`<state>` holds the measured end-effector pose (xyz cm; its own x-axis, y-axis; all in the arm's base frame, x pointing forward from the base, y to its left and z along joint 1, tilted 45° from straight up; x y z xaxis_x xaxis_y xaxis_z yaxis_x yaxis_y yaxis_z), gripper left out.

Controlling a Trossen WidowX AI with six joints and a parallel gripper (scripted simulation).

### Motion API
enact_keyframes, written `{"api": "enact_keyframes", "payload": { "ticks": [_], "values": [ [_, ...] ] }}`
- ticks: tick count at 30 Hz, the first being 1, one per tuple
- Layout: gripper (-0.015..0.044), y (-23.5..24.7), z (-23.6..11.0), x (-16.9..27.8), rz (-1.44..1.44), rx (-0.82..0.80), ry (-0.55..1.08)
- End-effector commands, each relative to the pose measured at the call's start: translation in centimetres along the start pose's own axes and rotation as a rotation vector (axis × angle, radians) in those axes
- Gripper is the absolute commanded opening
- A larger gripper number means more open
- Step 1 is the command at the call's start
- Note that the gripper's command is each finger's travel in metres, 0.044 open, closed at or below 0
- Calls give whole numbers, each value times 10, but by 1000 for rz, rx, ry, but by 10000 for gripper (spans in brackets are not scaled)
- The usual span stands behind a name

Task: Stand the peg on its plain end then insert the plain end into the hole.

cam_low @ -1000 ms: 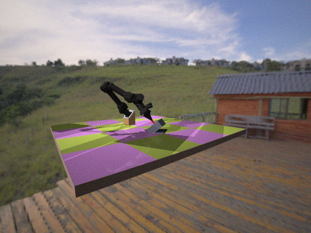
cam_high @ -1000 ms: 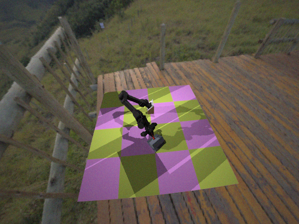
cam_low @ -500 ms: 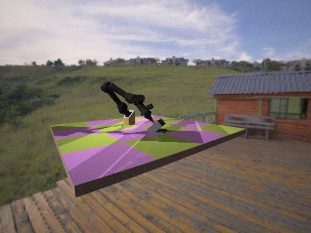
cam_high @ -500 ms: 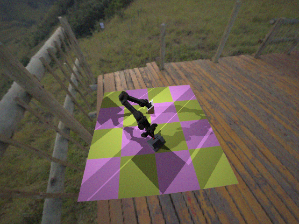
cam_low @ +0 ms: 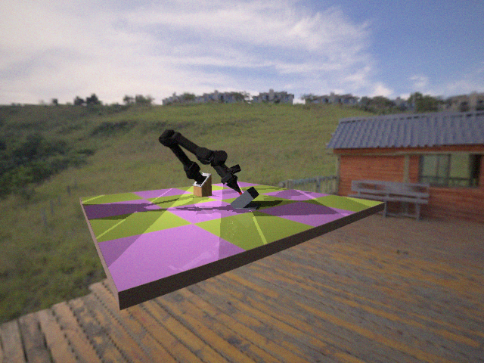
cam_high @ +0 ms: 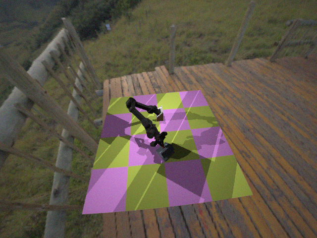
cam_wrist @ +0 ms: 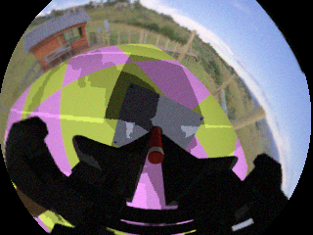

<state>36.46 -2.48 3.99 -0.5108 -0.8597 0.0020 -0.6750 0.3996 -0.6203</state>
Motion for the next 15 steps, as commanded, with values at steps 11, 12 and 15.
{"api": "enact_keyframes", "payload": {
  "ticks": [11, 12, 15],
  "values": [
    [184, 0, 0, 0, 1, 1, 0],
    [210, 0, 0, 0, 1, 1, 0],
    [289, 0, 0, 0, 1, 1, 0]
  ]
}}
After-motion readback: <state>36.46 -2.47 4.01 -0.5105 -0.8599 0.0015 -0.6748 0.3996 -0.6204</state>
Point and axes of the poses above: the point midway between the two fingers, 35 mm back from their tips, its own z axis out along the fingers, its own y axis across the jaws, x = y × z, the point moved 3 cm from there along -z, back along the fingers, and after that the axes turned 2 degrees about -z, right-handed, at the moved point
